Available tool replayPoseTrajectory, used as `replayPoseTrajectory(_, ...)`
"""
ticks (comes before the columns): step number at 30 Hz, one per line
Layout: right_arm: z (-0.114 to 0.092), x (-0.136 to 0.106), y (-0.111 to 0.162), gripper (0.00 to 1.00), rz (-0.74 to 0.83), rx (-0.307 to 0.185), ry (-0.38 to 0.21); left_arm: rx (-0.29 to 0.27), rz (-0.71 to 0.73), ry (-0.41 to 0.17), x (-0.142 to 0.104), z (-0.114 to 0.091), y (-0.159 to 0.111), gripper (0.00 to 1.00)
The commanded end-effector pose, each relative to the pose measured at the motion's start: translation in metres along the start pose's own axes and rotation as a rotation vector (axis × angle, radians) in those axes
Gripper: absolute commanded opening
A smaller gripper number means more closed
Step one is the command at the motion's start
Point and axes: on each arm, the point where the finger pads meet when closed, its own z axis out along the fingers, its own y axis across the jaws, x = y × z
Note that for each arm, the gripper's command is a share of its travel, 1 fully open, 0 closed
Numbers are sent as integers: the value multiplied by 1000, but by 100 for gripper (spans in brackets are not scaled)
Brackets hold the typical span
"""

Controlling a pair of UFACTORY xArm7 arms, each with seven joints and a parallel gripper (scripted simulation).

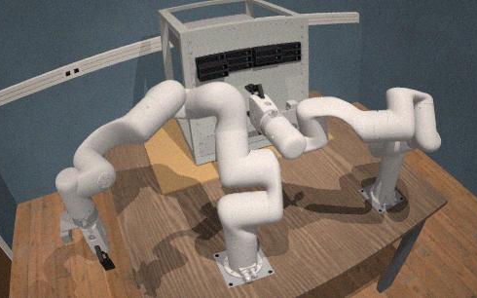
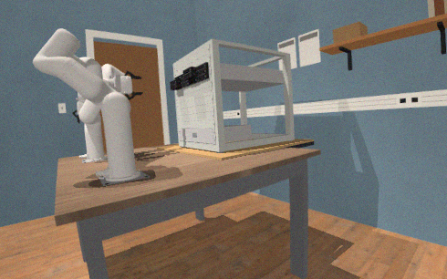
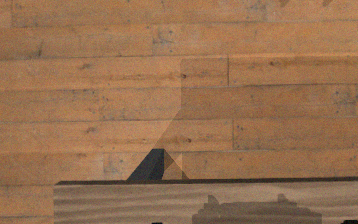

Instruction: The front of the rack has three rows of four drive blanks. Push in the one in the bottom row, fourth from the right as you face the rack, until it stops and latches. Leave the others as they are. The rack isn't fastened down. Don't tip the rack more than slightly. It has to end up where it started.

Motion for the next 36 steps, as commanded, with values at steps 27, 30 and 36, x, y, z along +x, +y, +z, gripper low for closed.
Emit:
replayPoseTrajectory(27,0,0,-2,0,3,0,0,1,0,4,1,-2,0,100)
replayPoseTrajectory(30,0,0,-2,0,3,0,0,1,0,4,1,-2,0,100)
replayPoseTrajectory(36,0,0,-2,0,3,0,0,1,0,4,1,-2,0,100)
